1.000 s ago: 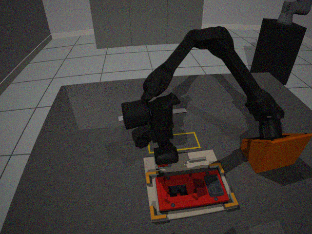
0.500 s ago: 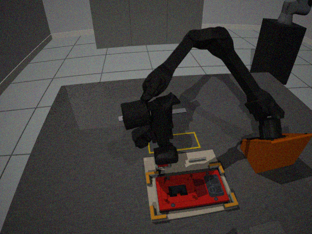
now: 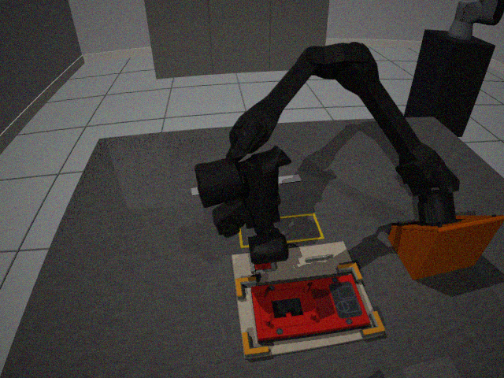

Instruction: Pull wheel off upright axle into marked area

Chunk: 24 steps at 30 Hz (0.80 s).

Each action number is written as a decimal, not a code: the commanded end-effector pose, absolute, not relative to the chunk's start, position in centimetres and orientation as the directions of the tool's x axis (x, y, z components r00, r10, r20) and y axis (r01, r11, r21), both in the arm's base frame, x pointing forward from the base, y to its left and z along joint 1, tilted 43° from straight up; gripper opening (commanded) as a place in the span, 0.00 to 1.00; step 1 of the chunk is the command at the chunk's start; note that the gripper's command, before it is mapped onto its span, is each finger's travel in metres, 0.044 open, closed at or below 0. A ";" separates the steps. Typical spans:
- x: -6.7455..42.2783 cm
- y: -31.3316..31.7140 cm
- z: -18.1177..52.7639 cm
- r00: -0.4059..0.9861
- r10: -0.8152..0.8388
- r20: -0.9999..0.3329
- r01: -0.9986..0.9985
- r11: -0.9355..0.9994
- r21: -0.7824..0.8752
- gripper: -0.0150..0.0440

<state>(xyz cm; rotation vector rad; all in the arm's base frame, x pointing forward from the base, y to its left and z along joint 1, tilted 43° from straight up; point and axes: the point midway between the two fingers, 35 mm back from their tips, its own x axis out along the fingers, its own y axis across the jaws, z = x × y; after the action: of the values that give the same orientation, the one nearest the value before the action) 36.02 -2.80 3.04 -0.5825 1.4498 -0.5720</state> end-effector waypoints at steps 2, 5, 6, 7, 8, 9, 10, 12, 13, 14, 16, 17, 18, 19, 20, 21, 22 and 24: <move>36.1 -1.7 4.0 0.067 -0.673 -0.737 0.000 0.739 -0.674 0.25; 36.1 -1.6 4.1 0.067 -0.673 -0.737 0.000 0.739 -0.674 0.25; 36.1 -1.6 4.1 0.067 -0.673 -0.737 0.000 0.739 -0.674 0.25; 36.1 -1.6 4.1 0.067 -0.673 -0.737 0.000 0.739 -0.674 0.25; 36.1 -1.5 4.1 0.067 -0.673 -0.737 0.000 0.739 -0.674 0.25; 36.1 -1.5 4.1 0.067 -0.673 -0.737 0.000 0.738 -0.674 0.25; 36.1 -1.5 4.2 0.067 -0.673 -0.737 0.000 0.738 -0.674 0.25; 36.1 -1.4 4.2 0.068 -0.673 -0.737 0.000 0.738 -0.674 0.25; 36.1 -1.4 4.2 0.068 -0.673 -0.737 0.000 0.738 -0.674 0.25; 36.1 -1.4 4.3 0.068 -0.673 -0.737 0.000 0.738 -0.674 0.25; 36.1 -1.4 4.3 0.068 -0.673 -0.737 0.000 0.738 -0.674 0.25; 36.0 -1.3 4.3 0.068 -0.673 -0.737 -0.001 0.738 -0.675 0.25; 36.0 -1.3 4.4 0.068 -0.673 -0.737 -0.001 0.738 -0.675 0.25; 36.0 -1.3 4.4 0.068 -0.673 -0.737 -0.001 0.738 -0.675 0.25; 36.0 -1.3 4.4 0.068 -0.673 -0.737 -0.001 0.738 -0.675 0.25; 36.0 -1.2 4.4 0.068 -0.673 -0.736 -0.001 0.738 -0.675 0.25; 36.0 -1.2 4.5 0.068 -0.673 -0.736 -0.001 0.738 -0.675 0.25; 36.0 -1.2 4.5 0.068 -0.673 -0.736 -0.001 0.738 -0.675 0.25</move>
<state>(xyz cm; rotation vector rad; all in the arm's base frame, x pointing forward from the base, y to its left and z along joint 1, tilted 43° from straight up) 35.93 -1.36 4.31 -0.5983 1.4339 -0.5526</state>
